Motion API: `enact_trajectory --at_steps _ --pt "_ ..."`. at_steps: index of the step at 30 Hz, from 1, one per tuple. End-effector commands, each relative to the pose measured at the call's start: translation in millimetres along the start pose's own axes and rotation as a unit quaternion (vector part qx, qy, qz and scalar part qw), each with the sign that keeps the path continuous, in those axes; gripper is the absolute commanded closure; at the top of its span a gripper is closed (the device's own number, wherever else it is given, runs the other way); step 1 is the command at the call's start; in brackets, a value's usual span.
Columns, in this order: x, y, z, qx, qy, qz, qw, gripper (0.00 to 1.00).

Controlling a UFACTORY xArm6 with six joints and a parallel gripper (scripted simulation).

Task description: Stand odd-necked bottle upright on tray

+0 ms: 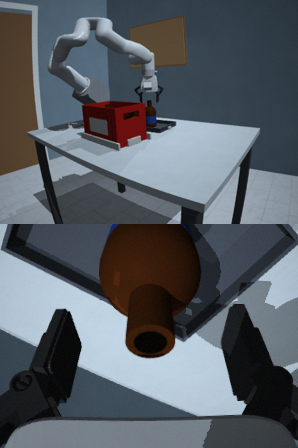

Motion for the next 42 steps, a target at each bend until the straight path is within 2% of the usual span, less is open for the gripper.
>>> enact_trajectory --at_steps 1,13,42 --pt "3 0 -1 -0.001 -0.002 0.000 1.000 0.00" --pt "15 0 -1 -0.001 -0.002 0.000 1.000 0.00" --pt "78 0 -1 -0.001 -0.002 0.000 1.000 0.00"
Point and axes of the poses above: the point where the finger pads meet when closed, its own x axis back along the fingers, its own z axis across the jaws, y = z × x, the point moved 1 cm from there along x, back along the fingers, and after that the axes turned 6 degrees about -x, right-handed, at the moved point
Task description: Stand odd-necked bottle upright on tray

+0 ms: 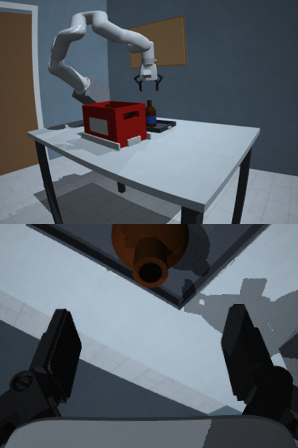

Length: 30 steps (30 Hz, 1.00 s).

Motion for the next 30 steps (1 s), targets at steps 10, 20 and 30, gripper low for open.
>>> enact_trajectory --at_steps 10,20,30 --pt "19.0 -0.4 -0.9 -0.001 -0.001 0.000 1.000 0.00" --pt "20.2 -0.4 -0.9 -0.001 -0.001 0.000 1.000 1.00" --pt "20.2 -0.4 -0.9 -0.001 -0.001 0.000 1.000 1.00"
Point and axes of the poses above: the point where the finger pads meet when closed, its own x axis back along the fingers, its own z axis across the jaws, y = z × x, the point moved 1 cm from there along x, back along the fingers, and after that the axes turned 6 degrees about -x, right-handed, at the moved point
